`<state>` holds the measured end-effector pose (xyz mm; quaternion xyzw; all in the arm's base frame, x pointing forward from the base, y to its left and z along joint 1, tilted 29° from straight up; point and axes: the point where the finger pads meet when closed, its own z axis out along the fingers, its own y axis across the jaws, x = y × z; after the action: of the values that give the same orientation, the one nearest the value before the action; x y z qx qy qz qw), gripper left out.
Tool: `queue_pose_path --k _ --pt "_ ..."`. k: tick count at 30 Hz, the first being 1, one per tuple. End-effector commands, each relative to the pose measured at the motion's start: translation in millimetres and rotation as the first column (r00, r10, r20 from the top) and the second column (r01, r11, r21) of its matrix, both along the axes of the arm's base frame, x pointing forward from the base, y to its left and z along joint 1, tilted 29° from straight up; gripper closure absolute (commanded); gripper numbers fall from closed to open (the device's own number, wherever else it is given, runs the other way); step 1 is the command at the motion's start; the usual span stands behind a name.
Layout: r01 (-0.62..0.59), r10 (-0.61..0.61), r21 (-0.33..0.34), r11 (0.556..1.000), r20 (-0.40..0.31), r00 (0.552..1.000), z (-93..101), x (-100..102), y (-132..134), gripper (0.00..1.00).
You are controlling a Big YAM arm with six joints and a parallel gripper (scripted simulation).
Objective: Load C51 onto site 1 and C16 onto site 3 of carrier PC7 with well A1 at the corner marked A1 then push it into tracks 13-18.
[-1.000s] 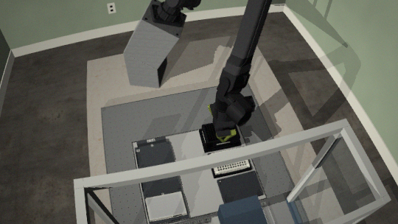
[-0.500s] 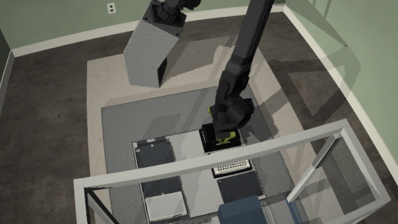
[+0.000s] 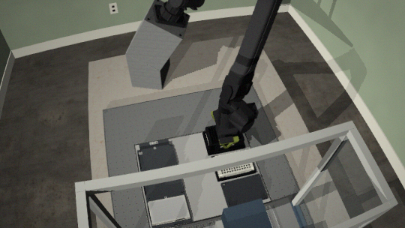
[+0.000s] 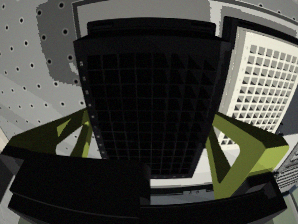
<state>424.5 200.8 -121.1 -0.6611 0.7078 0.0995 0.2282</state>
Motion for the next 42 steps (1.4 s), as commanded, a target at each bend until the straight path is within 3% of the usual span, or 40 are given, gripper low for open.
queue_pose_path --k 1,7,8,11,14,17,20,42 --pt "-0.002 0.001 0.016 1.0 0.039 0.999 9.4 12.1 11.0 0.0" --pt "-0.001 0.001 0.01 1.0 0.022 1.0 -2.1 8.5 11.3 0.0" --pt "0.0 -0.001 0.02 1.0 0.052 0.999 11.6 16.3 11.9 0.0" --pt "-0.002 0.001 0.01 1.0 0.022 1.0 -5.8 8.9 13.0 0.0" --pt "-0.002 0.001 0.009 1.0 0.019 1.0 -9.1 8.0 13.8 0.0" --pt "-0.004 0.002 0.021 1.0 0.053 0.999 7.1 15.9 16.2 0.0" --pt "0.003 -0.003 0.009 1.0 0.025 1.0 -3.3 10.5 7.6 0.0" --pt "0.002 -0.002 0.017 1.0 0.043 0.999 5.6 16.4 15.0 0.0"
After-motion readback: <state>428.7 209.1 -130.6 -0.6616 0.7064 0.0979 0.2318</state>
